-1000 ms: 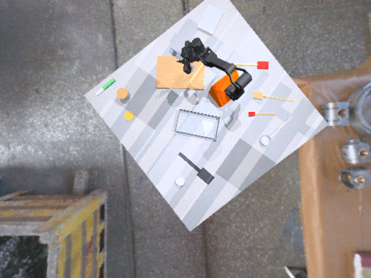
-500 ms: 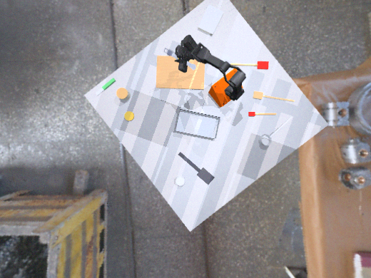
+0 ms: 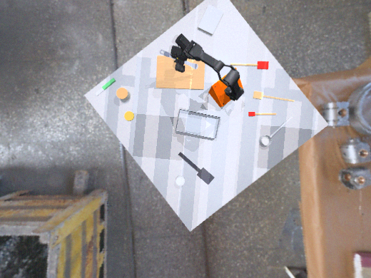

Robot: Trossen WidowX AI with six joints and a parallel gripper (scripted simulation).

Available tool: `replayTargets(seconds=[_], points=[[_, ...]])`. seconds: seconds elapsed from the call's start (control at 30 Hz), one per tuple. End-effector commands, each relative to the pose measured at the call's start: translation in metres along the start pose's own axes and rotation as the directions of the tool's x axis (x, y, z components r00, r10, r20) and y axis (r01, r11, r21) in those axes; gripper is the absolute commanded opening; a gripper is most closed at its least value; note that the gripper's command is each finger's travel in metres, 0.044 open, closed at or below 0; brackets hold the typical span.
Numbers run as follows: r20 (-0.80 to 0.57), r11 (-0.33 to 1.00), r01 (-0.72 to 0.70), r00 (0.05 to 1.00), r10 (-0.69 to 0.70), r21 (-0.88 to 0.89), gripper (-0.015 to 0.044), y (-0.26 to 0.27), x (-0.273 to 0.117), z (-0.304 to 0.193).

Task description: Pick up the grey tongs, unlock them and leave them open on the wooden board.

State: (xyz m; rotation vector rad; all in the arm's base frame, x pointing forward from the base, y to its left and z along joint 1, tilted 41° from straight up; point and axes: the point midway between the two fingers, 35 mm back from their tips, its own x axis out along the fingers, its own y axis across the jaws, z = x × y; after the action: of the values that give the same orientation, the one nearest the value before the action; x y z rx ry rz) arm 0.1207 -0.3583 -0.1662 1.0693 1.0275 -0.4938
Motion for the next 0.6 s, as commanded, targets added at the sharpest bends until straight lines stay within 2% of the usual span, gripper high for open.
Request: replayTargets(seconds=[0.0,0.57], points=[[-0.048,1.0,0.009,0.999,-0.009,-0.012,-0.015,-0.0006,0.0012,0.0038],[-0.289,0.999,0.009,0.957,-0.018,-0.032,-0.015,0.0069,0.006,-0.003]])
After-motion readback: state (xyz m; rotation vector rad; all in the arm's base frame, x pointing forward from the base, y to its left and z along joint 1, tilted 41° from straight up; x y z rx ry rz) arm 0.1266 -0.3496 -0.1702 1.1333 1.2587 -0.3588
